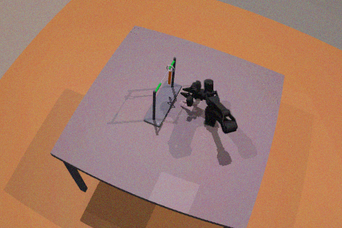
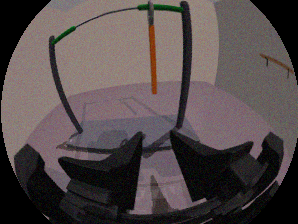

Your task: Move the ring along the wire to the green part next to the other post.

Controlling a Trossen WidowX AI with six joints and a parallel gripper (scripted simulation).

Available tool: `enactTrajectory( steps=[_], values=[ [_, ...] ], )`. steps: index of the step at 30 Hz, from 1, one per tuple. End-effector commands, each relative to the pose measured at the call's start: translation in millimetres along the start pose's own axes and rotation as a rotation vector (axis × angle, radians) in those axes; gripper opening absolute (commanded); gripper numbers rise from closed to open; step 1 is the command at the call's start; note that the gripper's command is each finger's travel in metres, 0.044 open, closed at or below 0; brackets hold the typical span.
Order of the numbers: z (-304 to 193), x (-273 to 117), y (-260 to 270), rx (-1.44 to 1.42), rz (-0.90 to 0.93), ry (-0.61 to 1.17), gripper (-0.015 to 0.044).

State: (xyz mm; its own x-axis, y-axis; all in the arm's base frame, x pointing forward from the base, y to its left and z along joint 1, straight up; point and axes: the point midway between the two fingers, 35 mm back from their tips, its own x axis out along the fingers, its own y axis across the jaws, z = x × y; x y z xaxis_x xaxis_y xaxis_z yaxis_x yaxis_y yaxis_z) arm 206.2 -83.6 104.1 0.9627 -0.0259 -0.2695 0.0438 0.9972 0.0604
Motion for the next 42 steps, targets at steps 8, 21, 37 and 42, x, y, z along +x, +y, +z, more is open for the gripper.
enactTrajectory(
  steps=[8,21,37,42],
  values=[
    [18.5,11.1,-9.1,-0.038,-0.019,-0.049,0.0160],
    [45.7,29.5,-3.5,-0.068,-0.008,-0.108,0.0160],
    [51.0,44.8,-5.6,-0.068,-0.008,-0.107,0.0160],
    [52.7,51.6,-6.2,-0.068,-0.008,-0.108,0.0160]
  ],
)
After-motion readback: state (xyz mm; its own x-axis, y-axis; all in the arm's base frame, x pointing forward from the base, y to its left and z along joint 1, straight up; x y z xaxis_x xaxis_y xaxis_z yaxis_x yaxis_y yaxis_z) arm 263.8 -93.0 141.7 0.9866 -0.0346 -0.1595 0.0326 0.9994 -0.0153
